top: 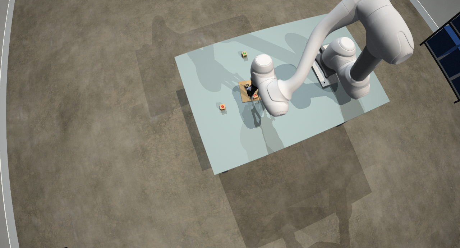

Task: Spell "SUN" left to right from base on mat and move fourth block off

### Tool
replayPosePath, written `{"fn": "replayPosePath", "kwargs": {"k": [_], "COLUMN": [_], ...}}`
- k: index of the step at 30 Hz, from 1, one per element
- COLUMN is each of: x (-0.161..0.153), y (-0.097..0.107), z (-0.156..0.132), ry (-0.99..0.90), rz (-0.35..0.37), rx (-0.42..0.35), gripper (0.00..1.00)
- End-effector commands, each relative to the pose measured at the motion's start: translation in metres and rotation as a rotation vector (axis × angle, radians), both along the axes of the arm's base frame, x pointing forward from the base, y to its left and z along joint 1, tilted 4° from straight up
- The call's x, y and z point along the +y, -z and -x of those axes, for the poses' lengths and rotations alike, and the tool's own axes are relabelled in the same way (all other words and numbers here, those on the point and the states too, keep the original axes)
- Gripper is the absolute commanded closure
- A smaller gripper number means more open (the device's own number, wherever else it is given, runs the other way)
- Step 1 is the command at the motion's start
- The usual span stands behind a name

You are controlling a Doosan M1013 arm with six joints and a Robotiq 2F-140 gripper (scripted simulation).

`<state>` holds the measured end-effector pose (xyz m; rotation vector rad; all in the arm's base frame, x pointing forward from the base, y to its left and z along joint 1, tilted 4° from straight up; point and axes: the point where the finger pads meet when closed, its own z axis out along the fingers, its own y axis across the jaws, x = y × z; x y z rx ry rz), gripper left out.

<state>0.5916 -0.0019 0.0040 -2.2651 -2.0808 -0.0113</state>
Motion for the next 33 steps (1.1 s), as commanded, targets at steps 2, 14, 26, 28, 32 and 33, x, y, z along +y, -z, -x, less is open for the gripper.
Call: {"fn": "replayPosePath", "kwargs": {"k": [2,14,26,28,32,33], "x": [-0.002,-0.004,-0.007,-0.007,-0.007,-0.007], "y": [0.001,-0.021,-0.073,-0.08,-0.088,-0.089], "z": [0.0,-0.001,-0.003,-0.003,-0.003,-0.003], "ry": [0.004,0.004,0.004,0.004,0.004,0.004], "rz": [-0.002,-0.002,-0.002,-0.002,-0.002,-0.002], "rx": [-0.002,-0.002,-0.002,-0.002,-0.002,-0.002], "gripper": [0.72,0.72,0.72,0.72,0.72,0.72]}}
